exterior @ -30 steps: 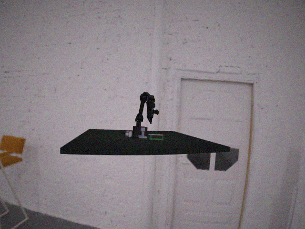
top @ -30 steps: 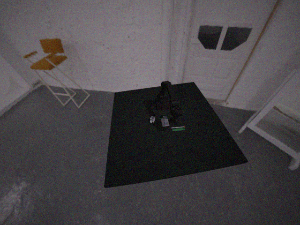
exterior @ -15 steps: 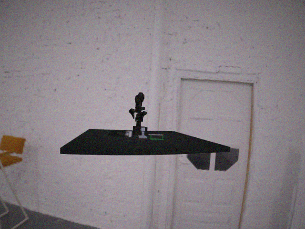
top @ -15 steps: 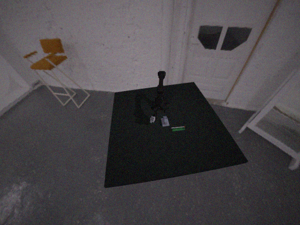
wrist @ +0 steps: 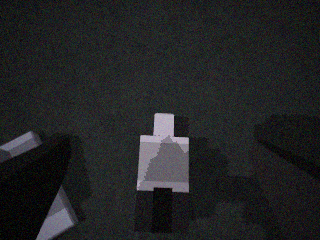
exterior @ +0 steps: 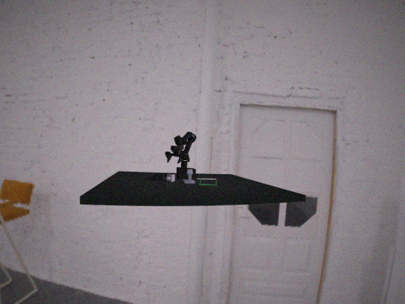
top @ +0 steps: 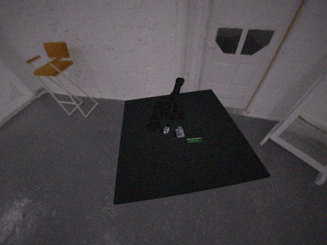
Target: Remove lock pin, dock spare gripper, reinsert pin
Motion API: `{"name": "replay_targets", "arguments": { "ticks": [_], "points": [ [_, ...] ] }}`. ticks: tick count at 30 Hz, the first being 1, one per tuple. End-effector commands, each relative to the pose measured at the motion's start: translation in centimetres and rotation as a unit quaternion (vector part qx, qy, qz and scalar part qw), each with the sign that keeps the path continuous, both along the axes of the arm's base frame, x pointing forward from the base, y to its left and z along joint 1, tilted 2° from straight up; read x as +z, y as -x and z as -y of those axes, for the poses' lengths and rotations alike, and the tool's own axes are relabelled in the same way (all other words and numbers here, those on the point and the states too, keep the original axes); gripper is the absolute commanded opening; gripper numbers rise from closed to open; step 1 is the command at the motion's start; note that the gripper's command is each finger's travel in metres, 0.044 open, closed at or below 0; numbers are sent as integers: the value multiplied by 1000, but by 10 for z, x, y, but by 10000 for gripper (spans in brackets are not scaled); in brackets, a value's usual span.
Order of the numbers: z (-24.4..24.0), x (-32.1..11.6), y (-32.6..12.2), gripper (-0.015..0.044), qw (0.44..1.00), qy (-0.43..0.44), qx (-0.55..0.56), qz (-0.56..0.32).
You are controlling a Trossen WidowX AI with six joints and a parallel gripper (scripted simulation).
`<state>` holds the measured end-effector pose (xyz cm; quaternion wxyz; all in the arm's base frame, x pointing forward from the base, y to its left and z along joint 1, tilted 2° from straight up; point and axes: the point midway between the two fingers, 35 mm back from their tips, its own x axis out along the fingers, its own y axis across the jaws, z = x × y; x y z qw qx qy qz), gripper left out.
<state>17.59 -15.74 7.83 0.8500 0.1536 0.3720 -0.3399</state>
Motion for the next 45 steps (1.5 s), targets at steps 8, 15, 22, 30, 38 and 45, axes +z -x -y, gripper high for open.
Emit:
{"name": "replay_targets", "arguments": {
  "ticks": [8, 15, 22, 30, 38, 45],
  "points": [
    [5, -17, 0, 440, 1000, 4, -16, 14],
    [3, -56, 4, 440, 1000, 3, -16, 13],
    [2, -68, 5, 440, 1000, 3, -16, 12],
    [4, -81, 2, 440, 1000, 1, -16, 10],
    [5, -94, 1, 440, 1000, -1, -16, 9],
    [4, -106, 1, 440, 1000, -2, -16, 7]
  ]
}}
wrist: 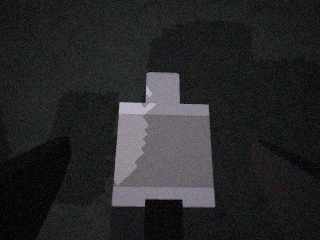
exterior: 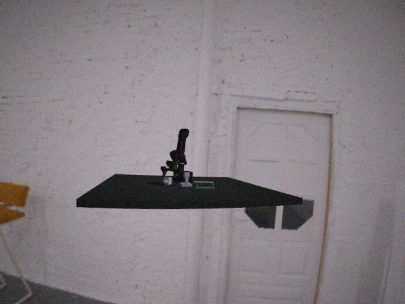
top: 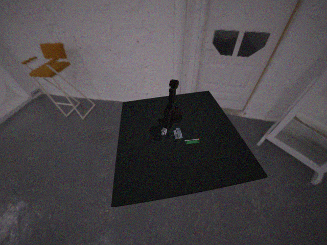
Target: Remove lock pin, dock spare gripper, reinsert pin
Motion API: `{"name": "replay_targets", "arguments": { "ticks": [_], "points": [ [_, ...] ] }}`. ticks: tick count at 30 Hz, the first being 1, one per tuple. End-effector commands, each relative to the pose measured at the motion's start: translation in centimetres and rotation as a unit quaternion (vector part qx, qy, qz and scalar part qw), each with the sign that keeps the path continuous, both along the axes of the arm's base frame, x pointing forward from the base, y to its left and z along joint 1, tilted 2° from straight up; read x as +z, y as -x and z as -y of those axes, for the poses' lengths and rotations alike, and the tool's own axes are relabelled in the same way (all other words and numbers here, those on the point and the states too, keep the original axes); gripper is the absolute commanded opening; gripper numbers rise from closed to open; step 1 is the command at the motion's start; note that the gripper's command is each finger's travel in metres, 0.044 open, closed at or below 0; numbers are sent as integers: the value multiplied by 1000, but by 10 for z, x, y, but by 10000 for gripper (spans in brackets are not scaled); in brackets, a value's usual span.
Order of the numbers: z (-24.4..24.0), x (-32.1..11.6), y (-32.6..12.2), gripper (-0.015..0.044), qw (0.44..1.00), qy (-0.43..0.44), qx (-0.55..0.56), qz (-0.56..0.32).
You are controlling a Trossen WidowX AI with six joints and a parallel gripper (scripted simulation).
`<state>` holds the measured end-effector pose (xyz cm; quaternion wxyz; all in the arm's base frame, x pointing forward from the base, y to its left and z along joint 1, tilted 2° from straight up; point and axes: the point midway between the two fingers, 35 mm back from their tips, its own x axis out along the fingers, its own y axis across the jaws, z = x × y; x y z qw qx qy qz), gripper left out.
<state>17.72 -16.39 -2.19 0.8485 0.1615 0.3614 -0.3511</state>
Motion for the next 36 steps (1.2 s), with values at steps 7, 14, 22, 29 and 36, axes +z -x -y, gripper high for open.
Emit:
{"name": "replay_targets", "arguments": {
  "ticks": [7, 14, 22, 29, 36],
  "points": [
    [-4, -17, 4, 440, 1000, -5, -1, -4],
    [-7, -27, 6, 440, 1000, -6, -1, -6],
    [-8, -32, 8, 387, 1000, -7, -1, -7],
    [-8, -32, 8, 204, 1000, -7, -1, -7],
    [-8, -32, 8, 157, 1000, -7, -1, -7]
  ]
}}
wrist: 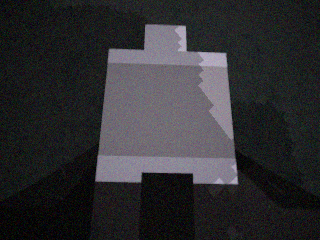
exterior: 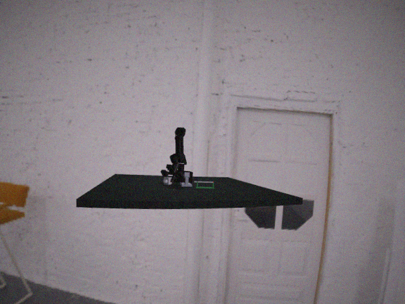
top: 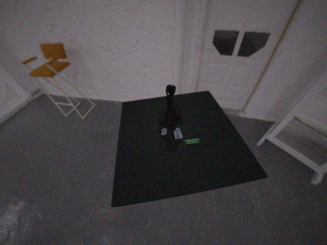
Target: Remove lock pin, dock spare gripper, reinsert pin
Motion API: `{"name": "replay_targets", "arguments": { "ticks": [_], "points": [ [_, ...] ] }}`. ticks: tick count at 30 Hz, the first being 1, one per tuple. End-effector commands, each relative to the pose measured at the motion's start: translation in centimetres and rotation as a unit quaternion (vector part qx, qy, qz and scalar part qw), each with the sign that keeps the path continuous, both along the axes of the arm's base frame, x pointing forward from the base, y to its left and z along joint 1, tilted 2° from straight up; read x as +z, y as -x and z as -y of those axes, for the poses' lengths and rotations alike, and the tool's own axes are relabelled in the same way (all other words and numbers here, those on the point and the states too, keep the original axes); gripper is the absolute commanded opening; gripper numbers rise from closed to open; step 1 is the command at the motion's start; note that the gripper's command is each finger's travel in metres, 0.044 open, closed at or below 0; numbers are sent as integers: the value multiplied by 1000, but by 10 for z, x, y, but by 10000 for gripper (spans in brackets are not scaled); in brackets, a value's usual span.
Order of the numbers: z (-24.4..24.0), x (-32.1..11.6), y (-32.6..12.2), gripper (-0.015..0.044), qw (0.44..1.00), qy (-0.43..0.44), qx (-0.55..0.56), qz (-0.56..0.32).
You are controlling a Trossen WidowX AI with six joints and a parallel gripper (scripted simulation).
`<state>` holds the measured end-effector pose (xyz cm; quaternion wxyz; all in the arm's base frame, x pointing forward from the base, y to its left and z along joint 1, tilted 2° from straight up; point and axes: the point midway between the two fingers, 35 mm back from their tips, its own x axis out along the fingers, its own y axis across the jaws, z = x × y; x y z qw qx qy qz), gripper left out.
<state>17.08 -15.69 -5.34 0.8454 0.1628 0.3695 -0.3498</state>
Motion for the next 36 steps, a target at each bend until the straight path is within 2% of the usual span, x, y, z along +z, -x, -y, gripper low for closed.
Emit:
{"name": "replay_targets", "arguments": {
  "ticks": [1, 6, 36],
  "points": [
    [-1, 0, 1, 131, 1000, -2, -2, 0],
    [0, 2, 0, 0, 1000, -2, -2, 1],
    [14, 39, -15, 0, 1000, 2, -2, 5]
  ]
}}
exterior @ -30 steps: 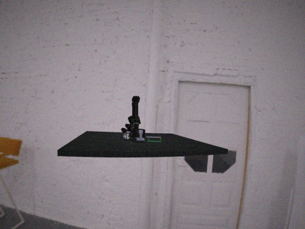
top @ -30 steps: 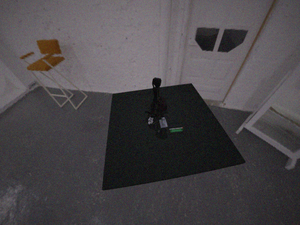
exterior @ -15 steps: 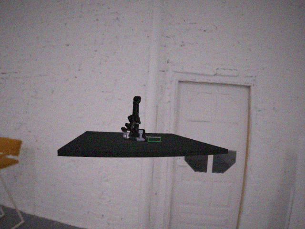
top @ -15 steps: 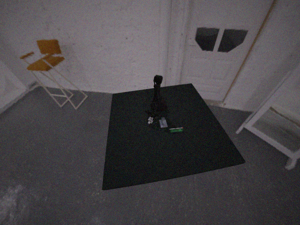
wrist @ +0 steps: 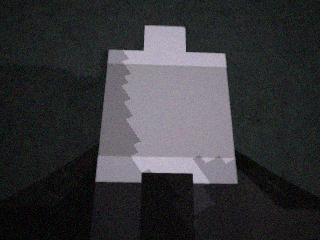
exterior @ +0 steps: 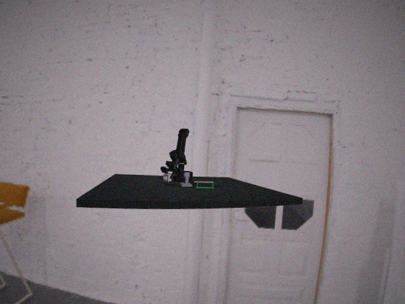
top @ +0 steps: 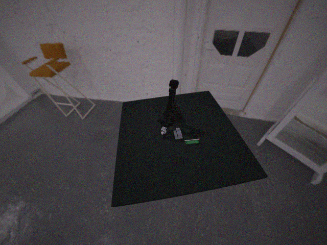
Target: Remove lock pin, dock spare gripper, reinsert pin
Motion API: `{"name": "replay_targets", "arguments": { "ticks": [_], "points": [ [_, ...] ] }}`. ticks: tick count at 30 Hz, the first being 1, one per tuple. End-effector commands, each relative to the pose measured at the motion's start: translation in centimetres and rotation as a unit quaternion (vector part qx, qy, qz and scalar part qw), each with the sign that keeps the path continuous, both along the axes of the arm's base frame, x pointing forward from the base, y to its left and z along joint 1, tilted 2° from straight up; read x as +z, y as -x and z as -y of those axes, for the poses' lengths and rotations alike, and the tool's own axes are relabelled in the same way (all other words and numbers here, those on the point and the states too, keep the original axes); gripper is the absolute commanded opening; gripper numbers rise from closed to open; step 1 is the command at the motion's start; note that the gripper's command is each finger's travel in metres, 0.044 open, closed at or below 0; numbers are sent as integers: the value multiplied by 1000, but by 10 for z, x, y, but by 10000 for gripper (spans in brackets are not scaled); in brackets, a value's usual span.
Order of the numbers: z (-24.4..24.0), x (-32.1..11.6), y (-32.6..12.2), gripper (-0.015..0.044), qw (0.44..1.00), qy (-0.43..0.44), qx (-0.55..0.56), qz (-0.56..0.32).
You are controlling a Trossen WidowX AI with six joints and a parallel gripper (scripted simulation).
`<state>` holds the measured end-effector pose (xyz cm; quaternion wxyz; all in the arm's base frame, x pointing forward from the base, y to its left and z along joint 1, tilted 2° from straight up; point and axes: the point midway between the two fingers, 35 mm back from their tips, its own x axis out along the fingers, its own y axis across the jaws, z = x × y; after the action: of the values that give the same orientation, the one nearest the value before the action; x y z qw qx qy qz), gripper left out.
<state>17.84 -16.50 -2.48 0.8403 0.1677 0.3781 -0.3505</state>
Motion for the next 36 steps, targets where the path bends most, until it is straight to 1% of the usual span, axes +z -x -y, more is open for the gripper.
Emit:
{"name": "replay_targets", "arguments": {
  "ticks": [1, 36],
  "points": [
    [6, 13, -7, 0, 1000, 10, 1, 13],
    [2, 73, 0, 0, 1000, 14, 1, 17]
  ]
}}
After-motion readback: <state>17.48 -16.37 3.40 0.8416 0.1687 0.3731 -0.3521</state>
